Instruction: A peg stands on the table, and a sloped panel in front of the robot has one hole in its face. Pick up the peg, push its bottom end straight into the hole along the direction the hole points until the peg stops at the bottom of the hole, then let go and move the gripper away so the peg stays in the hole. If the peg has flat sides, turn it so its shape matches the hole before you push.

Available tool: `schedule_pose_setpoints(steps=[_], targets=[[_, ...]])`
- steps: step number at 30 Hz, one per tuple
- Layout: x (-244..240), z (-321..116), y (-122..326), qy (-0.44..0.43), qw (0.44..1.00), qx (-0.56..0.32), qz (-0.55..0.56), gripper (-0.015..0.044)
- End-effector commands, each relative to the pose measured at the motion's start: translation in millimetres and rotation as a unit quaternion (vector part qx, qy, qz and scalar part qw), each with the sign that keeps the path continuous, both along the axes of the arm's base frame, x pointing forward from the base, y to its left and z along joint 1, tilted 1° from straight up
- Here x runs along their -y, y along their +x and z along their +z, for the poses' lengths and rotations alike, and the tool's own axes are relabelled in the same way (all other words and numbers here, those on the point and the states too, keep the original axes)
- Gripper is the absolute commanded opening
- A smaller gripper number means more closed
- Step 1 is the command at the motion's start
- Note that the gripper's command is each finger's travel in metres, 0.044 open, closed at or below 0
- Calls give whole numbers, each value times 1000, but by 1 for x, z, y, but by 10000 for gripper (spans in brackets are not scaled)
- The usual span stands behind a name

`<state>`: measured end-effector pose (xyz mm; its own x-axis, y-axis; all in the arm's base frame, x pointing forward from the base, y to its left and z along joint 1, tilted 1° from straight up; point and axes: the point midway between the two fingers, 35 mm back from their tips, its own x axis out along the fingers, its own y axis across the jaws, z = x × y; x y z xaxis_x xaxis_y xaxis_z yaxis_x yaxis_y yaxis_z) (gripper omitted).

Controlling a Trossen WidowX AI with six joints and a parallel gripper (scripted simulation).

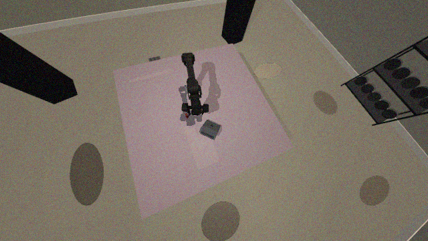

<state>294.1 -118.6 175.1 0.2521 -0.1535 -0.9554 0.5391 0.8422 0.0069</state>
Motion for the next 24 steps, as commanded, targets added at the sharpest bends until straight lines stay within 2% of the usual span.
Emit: schedule_pose_setpoints(steps=[1,24], targets=[[11,-8,-7,12,1000,-19,-18,440],[61,-43,-58,83,983,-105,-123,440]])
